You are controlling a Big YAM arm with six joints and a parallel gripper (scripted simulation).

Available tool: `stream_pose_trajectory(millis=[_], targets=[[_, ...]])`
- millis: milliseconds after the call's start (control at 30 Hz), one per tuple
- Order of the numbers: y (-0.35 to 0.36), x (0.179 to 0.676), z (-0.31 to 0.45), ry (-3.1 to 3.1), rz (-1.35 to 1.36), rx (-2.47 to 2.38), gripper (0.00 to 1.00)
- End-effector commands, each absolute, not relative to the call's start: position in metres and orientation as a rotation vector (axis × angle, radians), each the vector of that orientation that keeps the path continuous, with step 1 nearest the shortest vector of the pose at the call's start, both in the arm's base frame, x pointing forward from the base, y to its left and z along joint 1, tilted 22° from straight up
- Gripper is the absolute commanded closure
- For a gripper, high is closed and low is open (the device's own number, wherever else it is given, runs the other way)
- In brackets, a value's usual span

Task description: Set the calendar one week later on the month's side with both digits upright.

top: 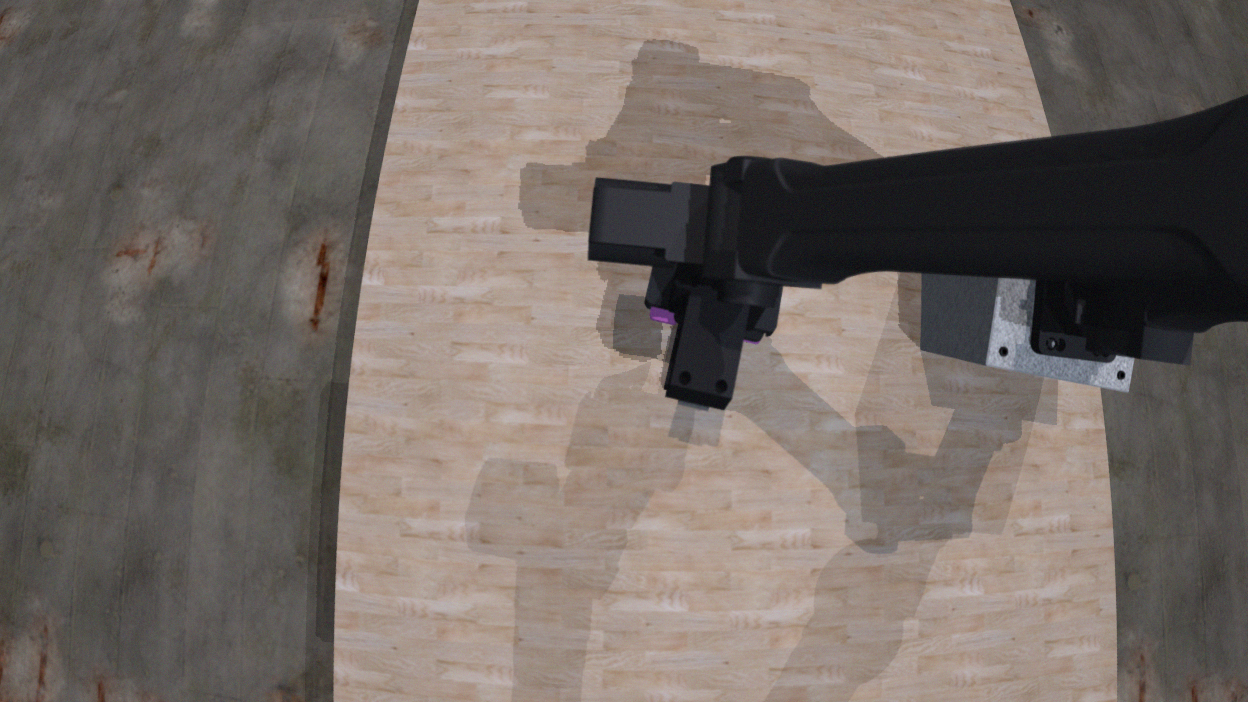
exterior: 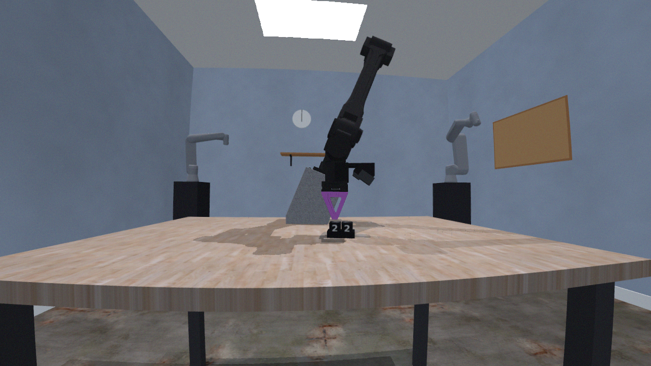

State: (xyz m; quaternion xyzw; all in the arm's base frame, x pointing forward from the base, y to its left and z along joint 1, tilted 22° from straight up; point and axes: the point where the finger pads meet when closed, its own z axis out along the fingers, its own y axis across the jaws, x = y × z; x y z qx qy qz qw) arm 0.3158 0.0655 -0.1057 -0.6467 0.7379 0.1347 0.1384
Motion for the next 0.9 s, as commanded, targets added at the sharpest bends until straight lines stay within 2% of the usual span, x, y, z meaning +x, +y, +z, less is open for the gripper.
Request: stream_pose_trajectory(millis=[0,867], targets=[[0.0677,0.311,-0.1085,2.148,0.405,-1.861,0.55],[0.0678,0.3127,-0.1031,2.134,0.383,-1.857,0.55]])
